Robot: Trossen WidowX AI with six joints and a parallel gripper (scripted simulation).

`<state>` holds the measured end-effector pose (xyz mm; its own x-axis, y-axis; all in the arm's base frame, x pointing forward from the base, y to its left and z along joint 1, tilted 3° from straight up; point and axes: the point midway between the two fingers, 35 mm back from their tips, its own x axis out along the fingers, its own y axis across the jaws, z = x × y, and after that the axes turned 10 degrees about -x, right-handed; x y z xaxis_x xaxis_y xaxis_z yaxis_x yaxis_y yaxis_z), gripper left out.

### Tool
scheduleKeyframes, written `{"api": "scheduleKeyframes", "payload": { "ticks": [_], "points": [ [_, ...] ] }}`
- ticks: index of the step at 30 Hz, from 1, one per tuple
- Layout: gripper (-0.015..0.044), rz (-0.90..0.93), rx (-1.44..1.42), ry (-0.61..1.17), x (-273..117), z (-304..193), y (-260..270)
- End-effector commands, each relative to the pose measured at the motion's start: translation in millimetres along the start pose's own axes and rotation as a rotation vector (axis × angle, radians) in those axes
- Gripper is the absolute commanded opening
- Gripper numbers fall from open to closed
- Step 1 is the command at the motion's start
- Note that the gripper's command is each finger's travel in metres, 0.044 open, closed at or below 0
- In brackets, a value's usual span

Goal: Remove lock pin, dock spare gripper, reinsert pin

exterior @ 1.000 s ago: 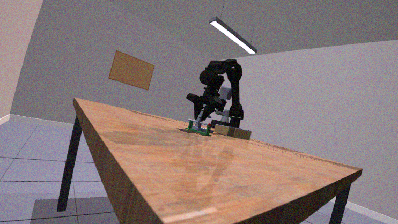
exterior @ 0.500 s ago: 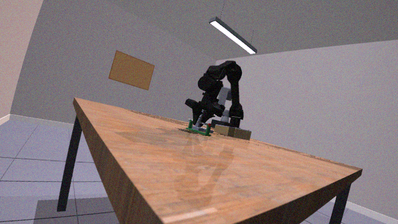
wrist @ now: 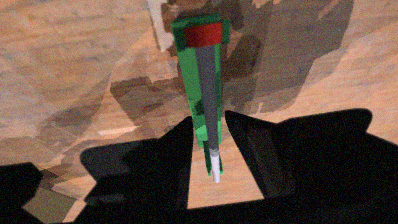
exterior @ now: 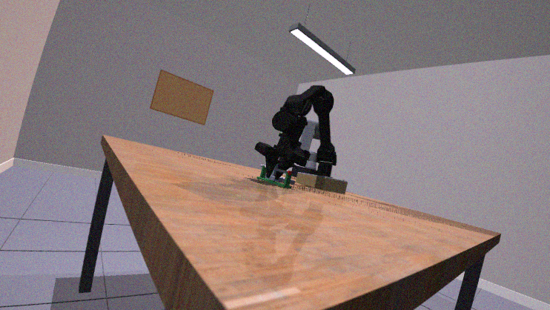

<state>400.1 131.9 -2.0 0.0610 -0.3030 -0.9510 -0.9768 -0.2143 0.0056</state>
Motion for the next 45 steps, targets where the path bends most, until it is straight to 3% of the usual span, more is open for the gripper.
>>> {"api": "scheduleKeyframes", "payload": {
  "ticks": [1, 5, 17, 38, 45],
  "points": [
    [0.0101, 0.002, -0.007, -0.003, 1.1, 0.6, 0.6],
    [0.0, 0.002, -0.007, -0.003, 1.1, 0.6, 0.6],
    [0.0, 0.002, -0.007, -0.003, -2.0, -0.3, 0.1],
    [0.0, 0.002, -0.007, -0.003, -65.9, -17.4, 3.1],
    [0.0, 0.004, -0.01, 0.001, -59.4, -16.2, 2.7]
  ]
}}
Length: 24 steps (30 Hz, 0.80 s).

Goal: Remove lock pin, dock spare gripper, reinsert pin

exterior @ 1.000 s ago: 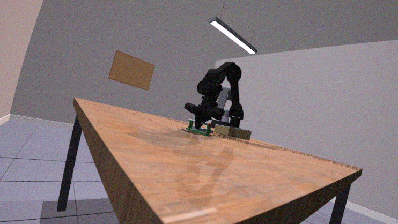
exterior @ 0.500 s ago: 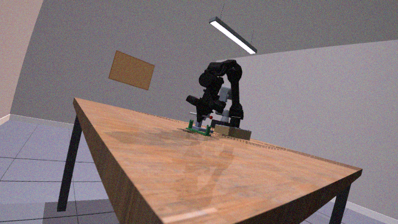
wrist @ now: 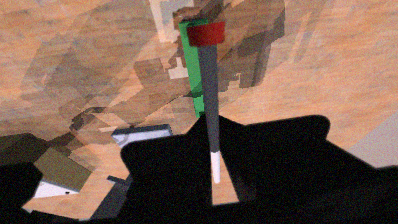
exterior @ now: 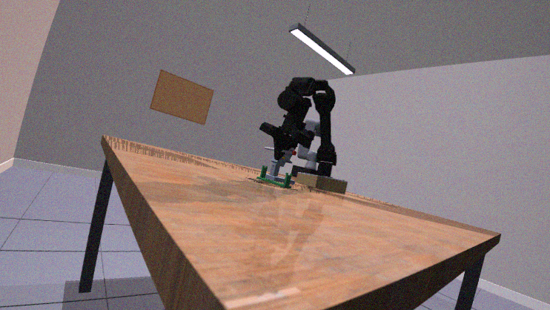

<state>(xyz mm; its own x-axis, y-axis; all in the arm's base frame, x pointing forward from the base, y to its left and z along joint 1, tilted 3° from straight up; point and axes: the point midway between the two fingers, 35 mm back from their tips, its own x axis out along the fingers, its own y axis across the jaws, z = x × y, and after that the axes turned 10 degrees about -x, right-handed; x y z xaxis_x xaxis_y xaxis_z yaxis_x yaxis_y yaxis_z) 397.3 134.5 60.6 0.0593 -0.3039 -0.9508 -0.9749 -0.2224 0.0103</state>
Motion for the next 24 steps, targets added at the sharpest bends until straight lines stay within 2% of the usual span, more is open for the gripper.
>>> {"api": "scheduleKeyframes", "payload": {
  "ticks": [1, 24],
  "points": [
    [0.0, 0.003, 0.003, 0.0, 1.1, 0.2, 0.1],
    [0.0, 0.012, 0.024, -0.004, -13.4, 9.2, 45.3]
  ]
}}
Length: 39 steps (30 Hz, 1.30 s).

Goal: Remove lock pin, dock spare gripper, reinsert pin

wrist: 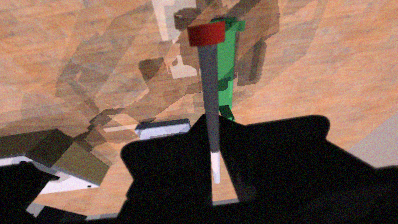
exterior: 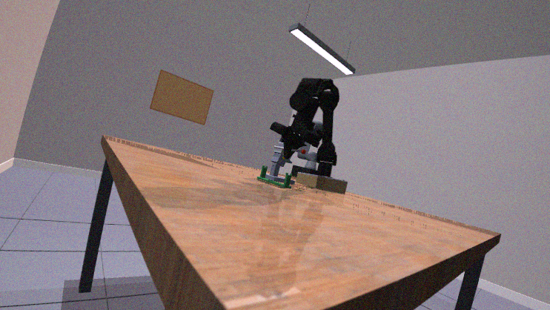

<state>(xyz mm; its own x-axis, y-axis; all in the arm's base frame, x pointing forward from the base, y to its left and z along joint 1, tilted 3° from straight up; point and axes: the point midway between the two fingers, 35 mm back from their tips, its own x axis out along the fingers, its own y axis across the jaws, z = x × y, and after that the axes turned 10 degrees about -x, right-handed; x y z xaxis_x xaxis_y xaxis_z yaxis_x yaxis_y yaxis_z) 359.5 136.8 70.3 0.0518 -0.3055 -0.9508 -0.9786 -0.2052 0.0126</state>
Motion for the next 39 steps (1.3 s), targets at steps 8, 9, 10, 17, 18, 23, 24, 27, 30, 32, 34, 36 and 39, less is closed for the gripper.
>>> {"api": "scheduleKeyframes", "payload": {
  "ticks": [8, 9, 10, 17, 18, 23, 24, 27, 30, 32, 34, 36, 39],
  "points": [
    [0.0, 0.007, 0.014, -0.006, -5.1, 4.5, 31.0],
    [0.0, 0.008, 0.015, -0.006, -5.5, 4.8, 33.8],
    [0.0, 0.008, 0.015, -0.006, -5.8, 5.0, 36.6],
    [0.0, 0.011, 0.02, -0.007, -7.5, 6.5, 56.6],
    [0.0, 0.012, 0.021, -0.007, -7.6, 6.6, 59.5],
    [0.0, 0.013, 0.023, -0.008, -7.0, 7.2, 66.6],
    [0.0, 0.013, 0.023, -0.008, -5.4, 7.7, 66.4],
    [0.0, 0.013, 0.024, -0.008, 3.2, 10.4, 65.5],
    [0.0, 0.013, 0.025, -0.009, 17.6, 14.5, 64.6],
    [0.0, 0.013, 0.025, -0.01, 27.7, 17.3, 64.4],
    [0.0, 0.013, 0.026, -0.01, 36.9, 19.7, 64.6],
    [0.0, 0.013, 0.026, -0.011, 40.3, 20.6, 64.7],
    [0.0, 0.012, 0.027, -0.012, 42.8, 21.4, 64.9]
  ]
}}
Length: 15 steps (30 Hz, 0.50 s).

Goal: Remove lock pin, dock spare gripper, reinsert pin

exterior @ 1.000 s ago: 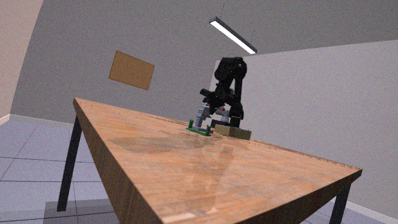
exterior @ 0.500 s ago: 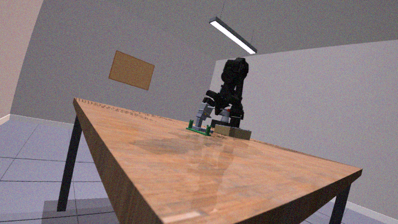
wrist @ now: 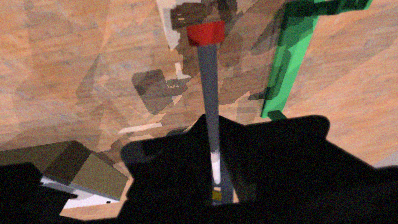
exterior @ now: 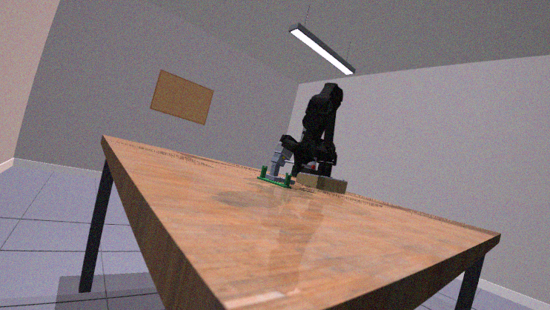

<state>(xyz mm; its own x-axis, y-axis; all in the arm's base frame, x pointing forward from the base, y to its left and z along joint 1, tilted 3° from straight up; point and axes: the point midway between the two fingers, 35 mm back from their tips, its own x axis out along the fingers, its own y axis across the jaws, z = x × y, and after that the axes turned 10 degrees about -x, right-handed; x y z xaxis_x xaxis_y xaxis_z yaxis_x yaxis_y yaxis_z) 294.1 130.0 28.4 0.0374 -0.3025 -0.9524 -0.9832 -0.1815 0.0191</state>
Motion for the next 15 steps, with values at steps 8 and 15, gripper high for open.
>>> {"api": "scheduleKeyframes", "payload": {
  "ticks": [8, 15],
  "points": [
    [0.0, -0.002, 0.007, -0.006, 3.7, -5.1, 1.1],
    [0.0, -0.006, 0.008, -0.005, 4.7, -9.2, 1.8]
  ]
}}
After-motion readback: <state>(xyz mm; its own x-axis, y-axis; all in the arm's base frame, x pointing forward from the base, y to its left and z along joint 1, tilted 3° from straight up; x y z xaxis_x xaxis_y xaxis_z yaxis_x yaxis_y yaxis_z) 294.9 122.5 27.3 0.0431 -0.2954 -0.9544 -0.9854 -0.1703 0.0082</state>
